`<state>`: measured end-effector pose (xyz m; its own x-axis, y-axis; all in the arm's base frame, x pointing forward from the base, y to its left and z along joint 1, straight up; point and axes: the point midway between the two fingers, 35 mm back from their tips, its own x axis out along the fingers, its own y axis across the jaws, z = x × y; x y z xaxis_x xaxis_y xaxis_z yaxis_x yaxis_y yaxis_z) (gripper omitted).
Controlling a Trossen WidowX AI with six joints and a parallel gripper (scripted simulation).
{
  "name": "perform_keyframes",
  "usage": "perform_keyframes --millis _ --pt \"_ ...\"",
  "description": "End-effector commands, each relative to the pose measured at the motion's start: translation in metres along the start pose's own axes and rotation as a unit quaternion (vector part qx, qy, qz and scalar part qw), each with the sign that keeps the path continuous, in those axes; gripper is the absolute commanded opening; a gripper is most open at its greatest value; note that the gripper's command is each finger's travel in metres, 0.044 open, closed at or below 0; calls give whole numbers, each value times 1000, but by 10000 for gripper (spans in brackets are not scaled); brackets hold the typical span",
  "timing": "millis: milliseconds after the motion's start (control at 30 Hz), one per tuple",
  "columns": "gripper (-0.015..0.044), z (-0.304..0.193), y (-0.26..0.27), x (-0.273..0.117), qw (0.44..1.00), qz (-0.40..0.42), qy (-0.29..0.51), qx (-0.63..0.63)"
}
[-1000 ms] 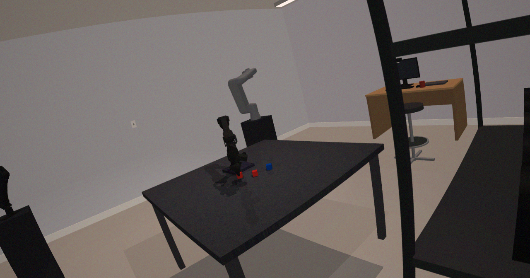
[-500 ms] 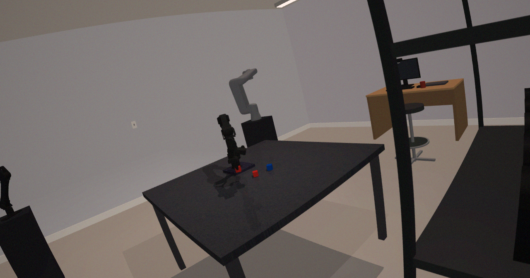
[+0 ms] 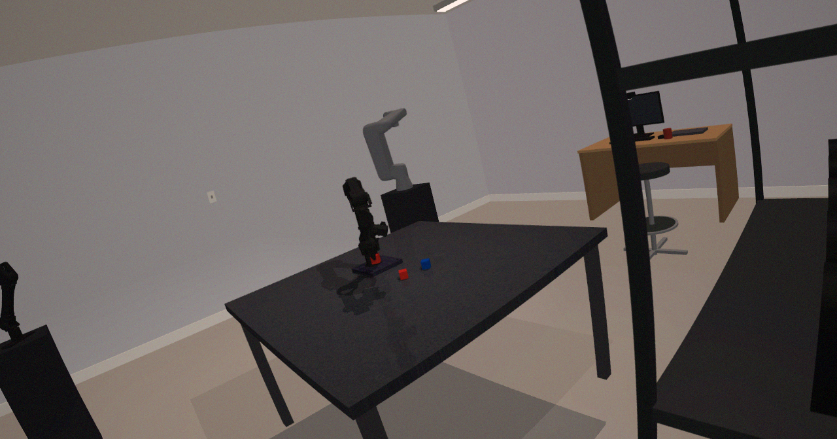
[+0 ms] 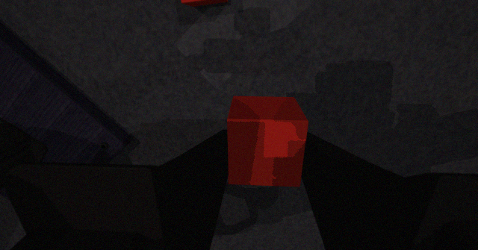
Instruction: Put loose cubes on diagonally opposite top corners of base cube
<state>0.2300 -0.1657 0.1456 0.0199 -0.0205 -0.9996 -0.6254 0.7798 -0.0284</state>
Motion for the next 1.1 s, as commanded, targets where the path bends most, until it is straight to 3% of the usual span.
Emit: perform_keyframes --millis 0,1067 --pt "105 11 3 1 1000 0 -2 19" --pt "105 103 52 21 972 4 -5 234"
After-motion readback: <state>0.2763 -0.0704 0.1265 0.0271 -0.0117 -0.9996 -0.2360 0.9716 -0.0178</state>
